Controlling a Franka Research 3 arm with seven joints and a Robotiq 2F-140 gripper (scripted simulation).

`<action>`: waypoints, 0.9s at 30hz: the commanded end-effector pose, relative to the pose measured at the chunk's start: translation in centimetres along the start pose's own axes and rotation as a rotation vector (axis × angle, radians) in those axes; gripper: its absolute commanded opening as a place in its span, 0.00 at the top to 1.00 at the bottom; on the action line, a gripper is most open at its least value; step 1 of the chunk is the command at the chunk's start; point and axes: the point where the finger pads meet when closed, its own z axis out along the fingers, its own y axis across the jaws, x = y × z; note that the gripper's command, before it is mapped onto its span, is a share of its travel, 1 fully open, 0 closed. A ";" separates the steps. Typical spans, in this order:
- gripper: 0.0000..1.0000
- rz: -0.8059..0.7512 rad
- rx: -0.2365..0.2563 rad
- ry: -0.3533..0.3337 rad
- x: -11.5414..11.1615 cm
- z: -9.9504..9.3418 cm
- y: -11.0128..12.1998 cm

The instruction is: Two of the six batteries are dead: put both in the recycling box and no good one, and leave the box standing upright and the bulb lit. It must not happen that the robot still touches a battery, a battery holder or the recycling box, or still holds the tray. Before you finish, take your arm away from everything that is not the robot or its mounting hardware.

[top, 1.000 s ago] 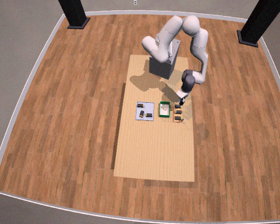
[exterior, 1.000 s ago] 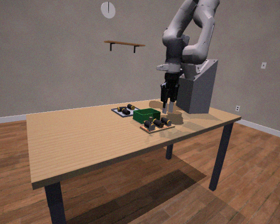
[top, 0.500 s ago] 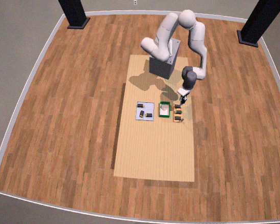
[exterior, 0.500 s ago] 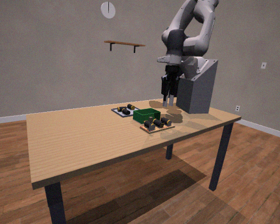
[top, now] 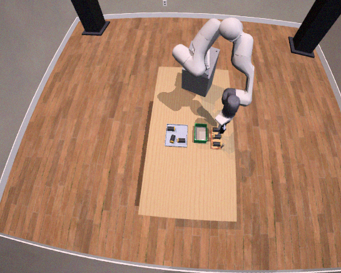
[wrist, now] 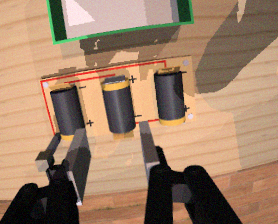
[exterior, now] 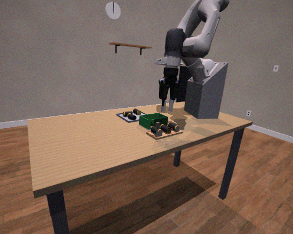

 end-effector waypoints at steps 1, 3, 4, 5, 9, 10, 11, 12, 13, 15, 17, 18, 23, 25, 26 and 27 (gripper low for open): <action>0.71 -0.023 -0.011 0.000 -0.2 0.0 0.2; 0.71 -0.024 -0.011 0.000 -0.2 0.0 0.2; 0.71 -0.024 -0.011 0.000 -0.2 0.0 0.2; 0.71 -0.025 -0.011 0.000 -0.2 0.0 0.2; 0.71 -0.029 -0.011 0.000 -0.2 0.0 0.2; 0.71 -0.030 -0.011 0.000 -0.2 0.0 0.2; 0.71 -0.030 -0.011 0.000 -0.2 0.0 0.2; 0.71 -0.031 -0.011 0.000 -0.2 0.0 0.2; 0.71 -0.031 -0.011 0.000 -0.2 0.0 0.2; 0.71 -0.031 -0.011 0.000 -0.2 0.0 0.2; 0.71 -0.031 -0.011 0.000 -0.2 0.0 0.2; 0.71 -0.031 -0.011 0.000 -0.2 0.0 0.2; 0.71 -0.031 -0.011 0.000 -0.2 0.9 0.2; 0.71 -0.031 -0.011 0.000 -0.2 2.7 0.2; 0.71 -0.031 -0.011 0.000 -0.2 3.7 0.2; 0.71 -0.031 -0.011 0.000 -0.2 4.7 0.2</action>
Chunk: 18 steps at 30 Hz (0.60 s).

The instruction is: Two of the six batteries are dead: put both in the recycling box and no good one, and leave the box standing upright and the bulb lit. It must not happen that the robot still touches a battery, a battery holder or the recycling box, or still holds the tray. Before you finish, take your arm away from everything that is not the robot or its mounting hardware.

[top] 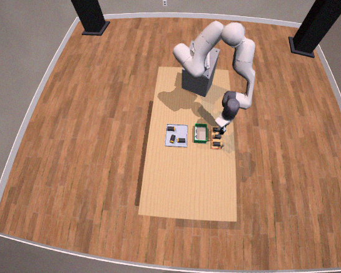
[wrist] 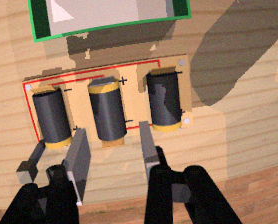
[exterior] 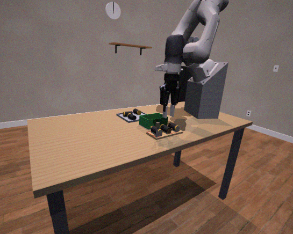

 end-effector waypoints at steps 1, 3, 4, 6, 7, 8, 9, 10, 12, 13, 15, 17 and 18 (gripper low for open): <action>0.71 -0.027 0.020 0.001 0.4 2.6 -0.7; 0.71 -0.027 0.020 0.001 0.4 3.3 -0.7; 0.71 -0.027 0.020 0.001 0.4 3.4 -0.7; 0.71 -0.027 0.020 0.001 0.4 3.4 -0.7; 0.71 -0.027 0.020 0.001 0.4 3.4 -0.7; 0.71 -0.027 0.020 0.001 0.4 3.4 -0.7; 0.71 -0.027 0.020 0.001 0.4 3.4 -0.7; 0.71 -0.027 0.020 0.001 0.4 3.4 -0.7; 0.71 -0.027 0.020 0.001 0.4 3.4 -0.7; 0.71 -0.027 0.020 0.001 0.4 3.4 -0.7; 0.71 -0.027 0.020 0.001 0.4 3.4 -0.7; 0.71 -0.027 0.020 0.001 0.4 3.4 -0.7; 0.71 -0.027 0.020 0.001 0.4 3.4 -0.7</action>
